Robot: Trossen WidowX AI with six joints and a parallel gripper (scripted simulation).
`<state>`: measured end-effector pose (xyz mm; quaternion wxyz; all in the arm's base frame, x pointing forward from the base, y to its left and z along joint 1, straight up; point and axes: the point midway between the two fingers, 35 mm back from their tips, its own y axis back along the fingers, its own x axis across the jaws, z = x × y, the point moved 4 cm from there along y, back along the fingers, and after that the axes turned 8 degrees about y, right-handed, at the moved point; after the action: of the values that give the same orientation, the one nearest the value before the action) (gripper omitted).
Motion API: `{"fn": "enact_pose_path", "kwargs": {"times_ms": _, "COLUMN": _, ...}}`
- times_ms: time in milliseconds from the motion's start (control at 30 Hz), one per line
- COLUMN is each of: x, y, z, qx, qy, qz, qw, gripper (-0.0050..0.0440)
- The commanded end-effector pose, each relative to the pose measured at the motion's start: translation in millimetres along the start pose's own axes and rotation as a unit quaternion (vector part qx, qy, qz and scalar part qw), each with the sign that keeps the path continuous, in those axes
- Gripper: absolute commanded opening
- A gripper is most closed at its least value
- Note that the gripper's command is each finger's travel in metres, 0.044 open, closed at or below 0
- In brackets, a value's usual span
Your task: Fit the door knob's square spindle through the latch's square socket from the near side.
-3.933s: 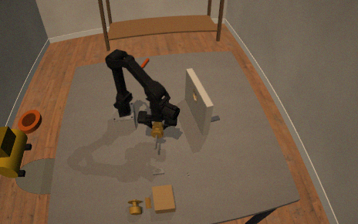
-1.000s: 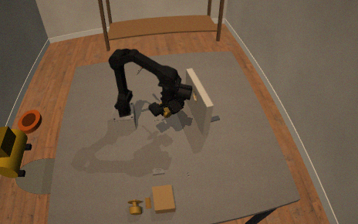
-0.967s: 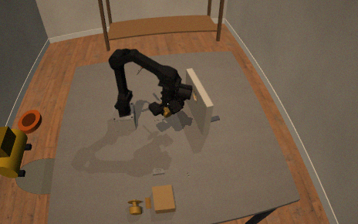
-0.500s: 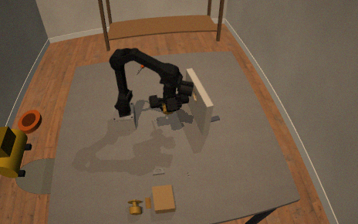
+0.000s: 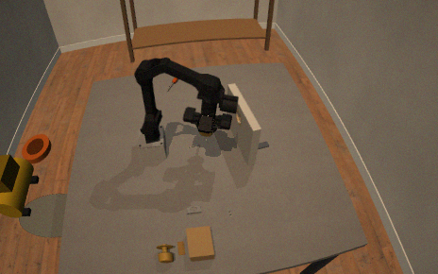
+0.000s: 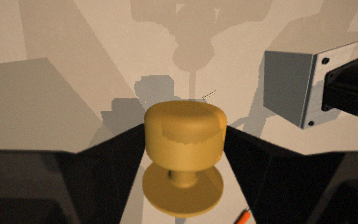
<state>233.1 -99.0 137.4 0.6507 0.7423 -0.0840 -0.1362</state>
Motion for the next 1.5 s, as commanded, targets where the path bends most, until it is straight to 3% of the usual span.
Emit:
{"fn": "enact_pose_path", "kwargs": {"times_ms": 0, "x": 4.2, "y": 5.9, "z": -4.9, "qx": 0.002, "qy": -0.053, "qz": 0.005, "qw": 0.999, "gripper": 0.0000}}
{"fn": "enact_pose_path", "kwargs": {"times_ms": 300, "x": 5.3, "y": 9.1, "z": -12.3, "qx": 0.003, "qy": -0.162, "qz": 0.001, "qw": 0.987, "gripper": 0.0000}}
{"fn": "enact_pose_path", "kwargs": {"times_ms": 733, "x": 6.4, "y": 13.9, "z": -23.8, "qx": 0.003, "qy": -0.331, "qz": -0.007, "qw": 0.944, "gripper": 0.0000}}
{"fn": "enact_pose_path", "kwargs": {"times_ms": 1200, "x": 6.9, "y": 19.6, "z": -37.9, "qx": -0.001, "qy": -0.521, "qz": -0.017, "qw": 0.854, "gripper": 0.0000}}
{"fn": "enact_pose_path", "kwargs": {"times_ms": 1467, "x": 6.6, "y": 17.9, "z": -37.7, "qx": -0.001, "qy": -0.523, "qz": -0.017, "qw": 0.852, "gripper": 0.0000}}
